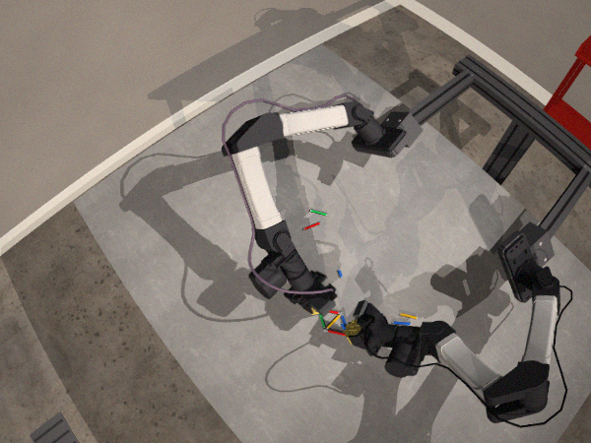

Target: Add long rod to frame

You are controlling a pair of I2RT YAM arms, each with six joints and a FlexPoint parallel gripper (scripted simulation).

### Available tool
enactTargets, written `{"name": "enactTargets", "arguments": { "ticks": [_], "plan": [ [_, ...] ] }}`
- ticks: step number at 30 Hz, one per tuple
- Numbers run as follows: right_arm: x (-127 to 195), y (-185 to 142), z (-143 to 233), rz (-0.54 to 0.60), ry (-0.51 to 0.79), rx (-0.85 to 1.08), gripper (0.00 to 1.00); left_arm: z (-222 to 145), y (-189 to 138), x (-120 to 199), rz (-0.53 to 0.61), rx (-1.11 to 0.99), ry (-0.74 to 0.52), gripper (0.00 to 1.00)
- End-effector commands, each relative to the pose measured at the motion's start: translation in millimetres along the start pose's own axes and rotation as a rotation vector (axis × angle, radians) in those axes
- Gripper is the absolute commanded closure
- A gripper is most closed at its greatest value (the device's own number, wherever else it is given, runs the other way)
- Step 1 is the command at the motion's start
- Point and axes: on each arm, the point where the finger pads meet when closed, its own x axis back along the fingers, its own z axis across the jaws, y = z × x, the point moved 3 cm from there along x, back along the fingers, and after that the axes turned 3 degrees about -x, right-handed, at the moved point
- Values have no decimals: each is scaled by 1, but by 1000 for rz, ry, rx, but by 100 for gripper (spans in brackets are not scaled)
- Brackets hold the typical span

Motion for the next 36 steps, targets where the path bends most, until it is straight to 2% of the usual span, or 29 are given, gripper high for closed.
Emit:
{"name": "enactTargets", "arguments": {
  "ticks": [1, 6, 16, 22, 24, 32, 36],
  "plan": [
    [3, 3, -5, 4, -38, 9, 100, -6, -3, -2, -2, -4, -11, 100],
    [9, 13, -3, 9, -33, 15, 100, -6, -3, -2, -2, -4, -11, 100],
    [21, 34, -14, -60, -77, 25, 100, -7, -1, -2, -8, -6, -14, 100],
    [25, 35, -6, -23, -48, 20, 100, -7, -1, -2, -8, -6, -14, 100],
    [24, 30, -8, -51, -52, 18, 100, -7, -1, -2, -8, -6, -14, 100],
    [32, 52, -16, -94, -87, 34, 100, -8, 0, -2, -13, -6, -19, 100],
    [22, 58, -4, -75, -42, 38, 100, -8, 0, -2, -14, -7, -20, 100]
  ]
}}
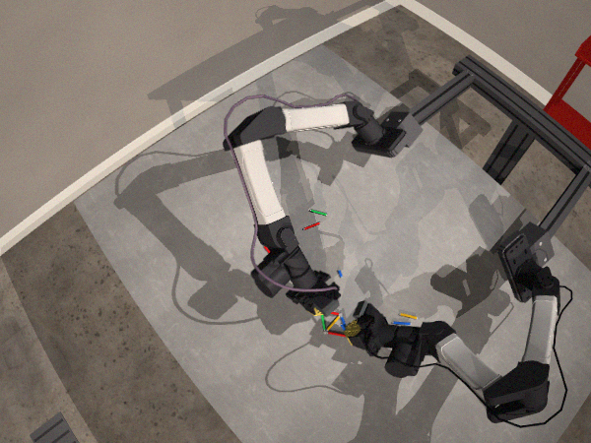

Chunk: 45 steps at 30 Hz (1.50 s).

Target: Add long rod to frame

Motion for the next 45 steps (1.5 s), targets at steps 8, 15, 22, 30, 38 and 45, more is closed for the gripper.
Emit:
{"name": "enactTargets", "arguments": {
  "ticks": [8, 15, 22, 30, 38, 45],
  "plan": [
    [12, 30, -5, -65, -18, 18, 100, -9, 3, -2, -21, -7, -24, 100],
    [3, 52, 0, -94, -16, 35, 100, -11, 4, -2, -27, -7, -32, 100],
    [-4, 61, 5, -53, 6, 30, 100, -11, 4, -2, -27, -7, -32, 100],
    [-14, 60, 8, -26, 19, 21, 100, -12, 4, -2, -33, -7, -36, 100],
    [-21, 67, -4, -38, -2, 13, 100, -4, 6, 0, -29, -5, -18, 100],
    [-23, 68, -3, -37, 3, 12, 100, -4, 6, 0, -29, -6, -18, 100]
  ]
}}
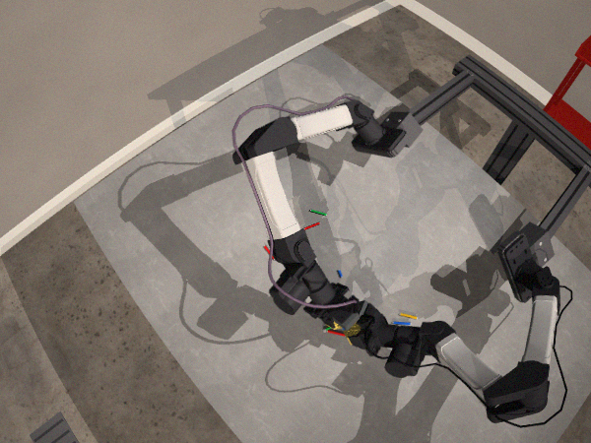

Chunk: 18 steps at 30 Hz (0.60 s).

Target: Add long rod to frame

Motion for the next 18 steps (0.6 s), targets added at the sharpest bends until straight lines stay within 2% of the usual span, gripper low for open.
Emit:
{"name": "enactTargets", "arguments": {
  "ticks": [1, 6, 12, 18],
  "plan": [
    [2, 12, -12, -6, -44, 17, 100, -4, 5, 0, -23, -7, -18, 100],
    [3, 19, -18, -80, -109, 196, 100, -4, 5, 0, -23, -7, -18, 100],
    [8, 3, -9, -96, -115, 245, 100, -4, 5, 0, -23, -7, -18, 100],
    [4, 5, -4, -91, -103, 254, 100, 0, 3, 0, -11, -7, -2, 100]
  ]
}}
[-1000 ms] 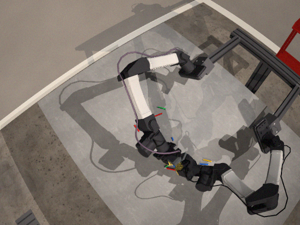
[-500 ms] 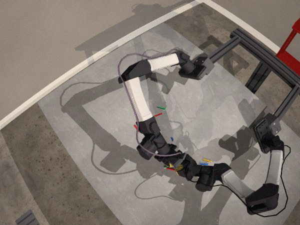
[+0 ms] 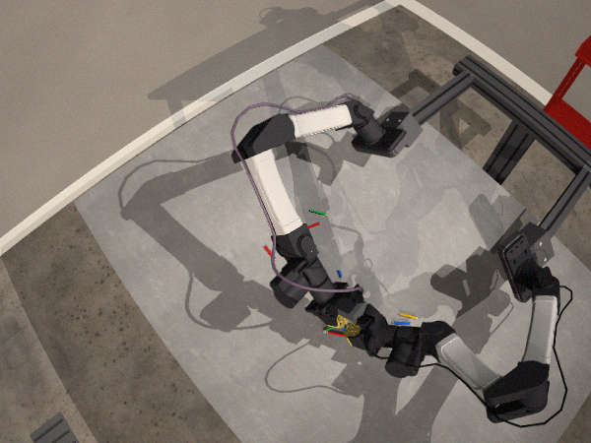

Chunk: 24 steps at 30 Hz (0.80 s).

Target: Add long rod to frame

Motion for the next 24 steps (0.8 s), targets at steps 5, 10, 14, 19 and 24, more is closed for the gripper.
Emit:
{"name": "enactTargets", "arguments": {
  "ticks": [5, 10, 14, 19, 24],
  "plan": [
    [4, 5, -8, -27, -40, 31, 100, -2, 4, -1, -16, -6, -8, 100],
    [4, 5, -8, -27, -40, 28, 100, -2, 4, -1, -16, -6, -8, 100],
    [5, 5, -9, -27, -43, 27, 89, -2, 4, -1, -16, -6, -8, 100],
    [9, 9, -10, -27, -43, 32, 85, -1, 4, -1, -15, -6, -7, 100],
    [30, 16, -6, -16, -22, 40, 85, -1, 4, -1, -15, -6, -7, 100]
  ]
}}
